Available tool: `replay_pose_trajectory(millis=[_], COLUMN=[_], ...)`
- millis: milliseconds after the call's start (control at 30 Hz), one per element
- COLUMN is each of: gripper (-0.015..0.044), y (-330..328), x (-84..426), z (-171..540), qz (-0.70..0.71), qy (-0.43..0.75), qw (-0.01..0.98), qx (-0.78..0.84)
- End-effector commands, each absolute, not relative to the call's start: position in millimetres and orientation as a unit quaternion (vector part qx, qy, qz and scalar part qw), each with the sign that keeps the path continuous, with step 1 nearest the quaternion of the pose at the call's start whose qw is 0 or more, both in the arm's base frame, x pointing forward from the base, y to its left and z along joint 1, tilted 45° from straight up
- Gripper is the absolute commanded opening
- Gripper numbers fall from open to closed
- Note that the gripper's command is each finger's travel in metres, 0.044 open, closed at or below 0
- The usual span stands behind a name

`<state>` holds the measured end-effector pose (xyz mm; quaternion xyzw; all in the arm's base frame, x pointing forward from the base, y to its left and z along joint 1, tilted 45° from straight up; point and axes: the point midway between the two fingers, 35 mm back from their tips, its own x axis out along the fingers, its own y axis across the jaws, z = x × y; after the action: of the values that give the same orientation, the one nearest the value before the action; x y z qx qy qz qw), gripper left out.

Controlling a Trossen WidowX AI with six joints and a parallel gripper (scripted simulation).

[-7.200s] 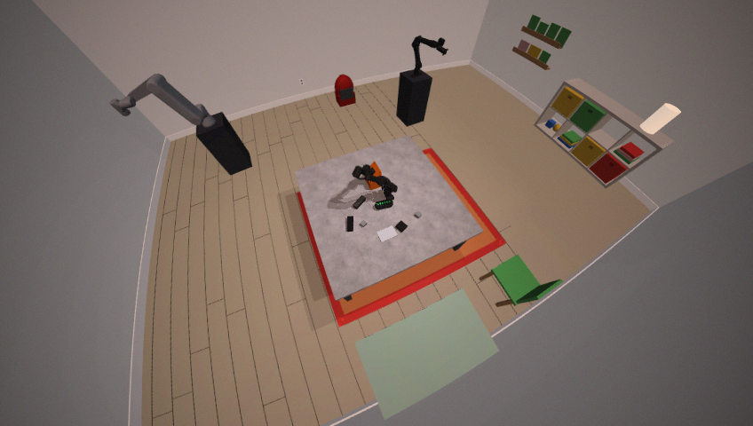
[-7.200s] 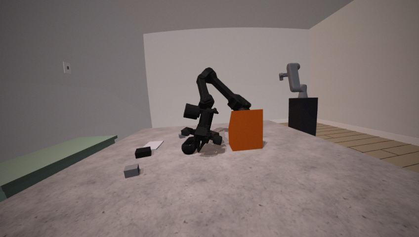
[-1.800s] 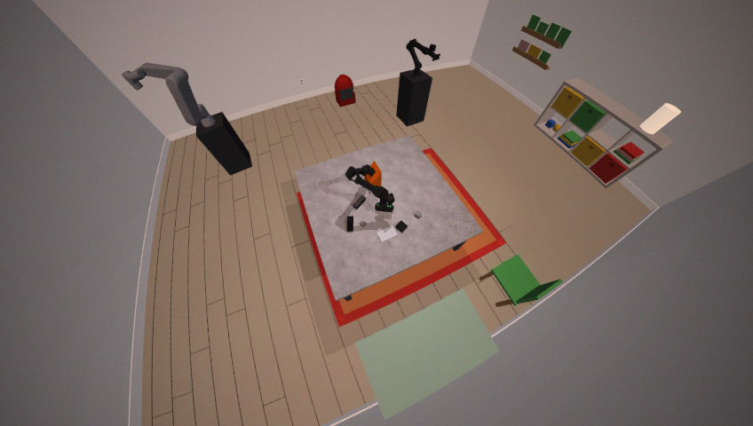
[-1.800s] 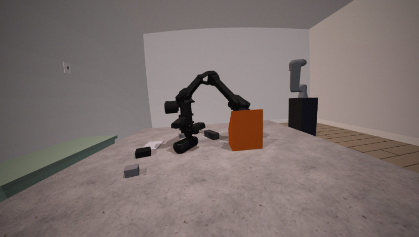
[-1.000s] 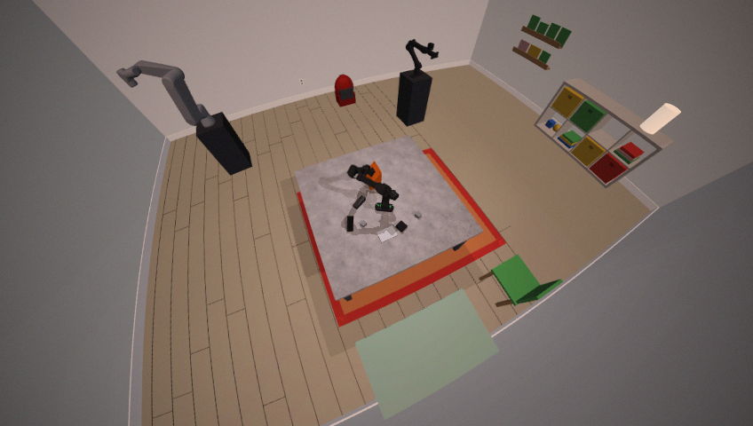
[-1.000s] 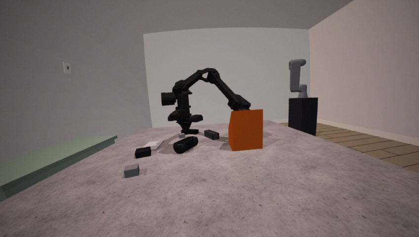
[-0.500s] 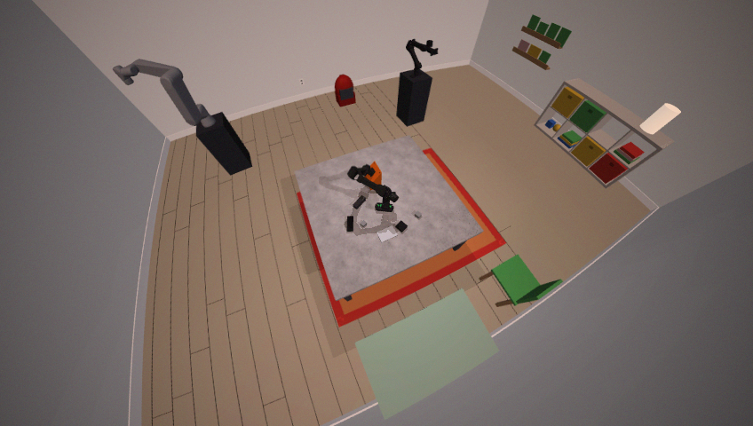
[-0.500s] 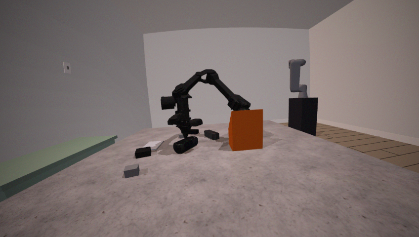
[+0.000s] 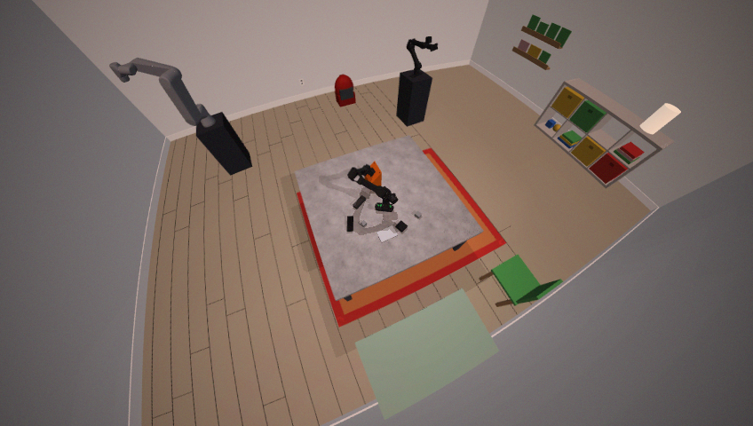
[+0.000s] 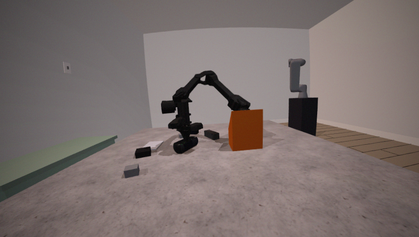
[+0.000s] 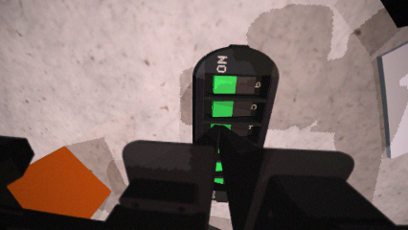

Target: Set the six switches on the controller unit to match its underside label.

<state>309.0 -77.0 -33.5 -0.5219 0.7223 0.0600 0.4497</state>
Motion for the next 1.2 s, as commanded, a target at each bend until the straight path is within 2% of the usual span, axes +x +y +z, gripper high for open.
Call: replay_pose_trajectory(millis=[0,300,533,1167], gripper=[0.0,0.0,0.0,0.0], y=[-79.8,-78.0,-48.0,-42.8], x=[308.1,308.1,310.7,321.9], z=[-35.6,-34.6,-4.0,-22.6], qz=[0.06,0.06,0.06,0.06], qy=[0.723,0.723,0.723,0.722], qw=[0.447,0.449,0.448,0.448], qx=[-0.524,-0.522,-0.523,-0.523])
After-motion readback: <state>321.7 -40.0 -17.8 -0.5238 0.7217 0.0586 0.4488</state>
